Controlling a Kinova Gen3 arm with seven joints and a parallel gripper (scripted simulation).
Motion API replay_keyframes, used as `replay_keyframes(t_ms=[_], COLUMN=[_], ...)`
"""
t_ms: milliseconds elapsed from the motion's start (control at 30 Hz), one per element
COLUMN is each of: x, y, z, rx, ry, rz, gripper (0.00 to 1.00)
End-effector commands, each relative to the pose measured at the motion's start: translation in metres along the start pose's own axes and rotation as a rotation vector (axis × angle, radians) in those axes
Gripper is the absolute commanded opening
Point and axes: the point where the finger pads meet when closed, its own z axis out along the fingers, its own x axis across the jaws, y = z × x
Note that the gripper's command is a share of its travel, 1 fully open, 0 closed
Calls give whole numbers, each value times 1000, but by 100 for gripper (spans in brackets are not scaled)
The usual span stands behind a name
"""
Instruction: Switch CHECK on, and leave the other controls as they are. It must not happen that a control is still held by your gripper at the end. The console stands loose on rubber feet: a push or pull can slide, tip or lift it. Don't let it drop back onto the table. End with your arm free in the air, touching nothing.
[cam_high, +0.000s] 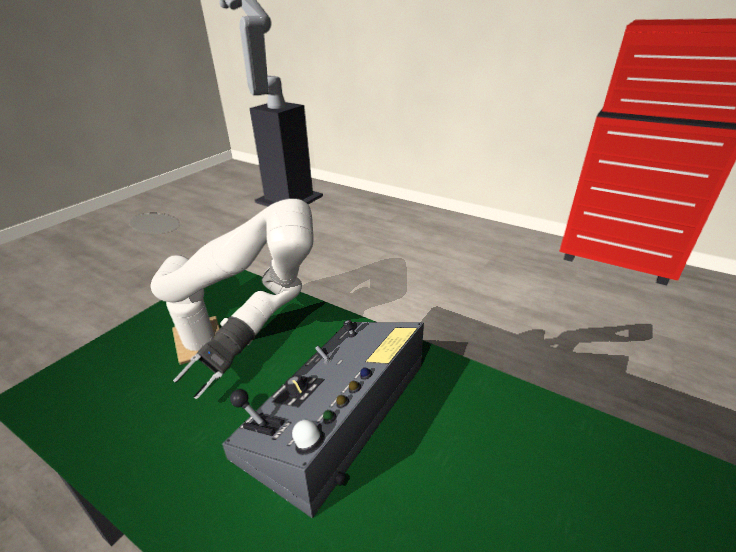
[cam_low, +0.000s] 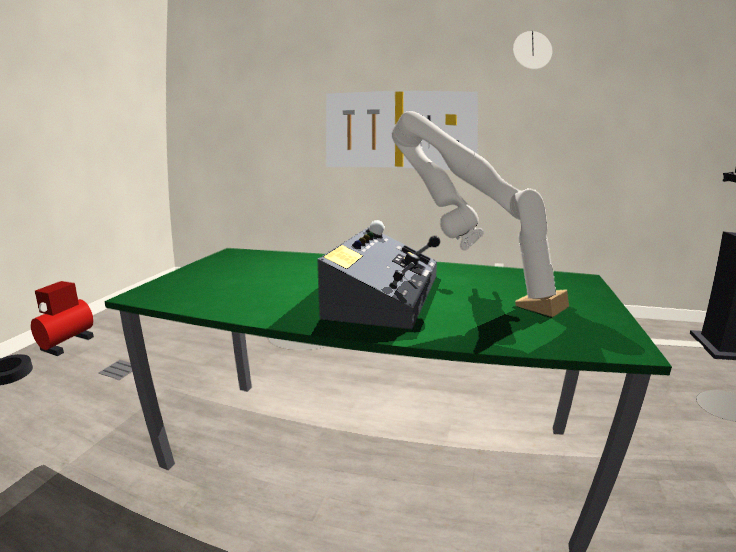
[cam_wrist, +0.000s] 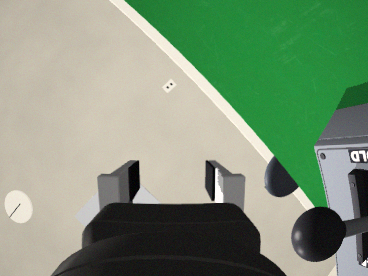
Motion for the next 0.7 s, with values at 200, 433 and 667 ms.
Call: replay_keyframes(t_ms=[200, 433, 667], x=[6, 11, 23], y=[4, 7, 13], z=[-23, -45, -97], rx=[124, 240, 506], ry=[-27, -61, -137], rz=[155, 296, 621], gripper=[100, 100, 100])
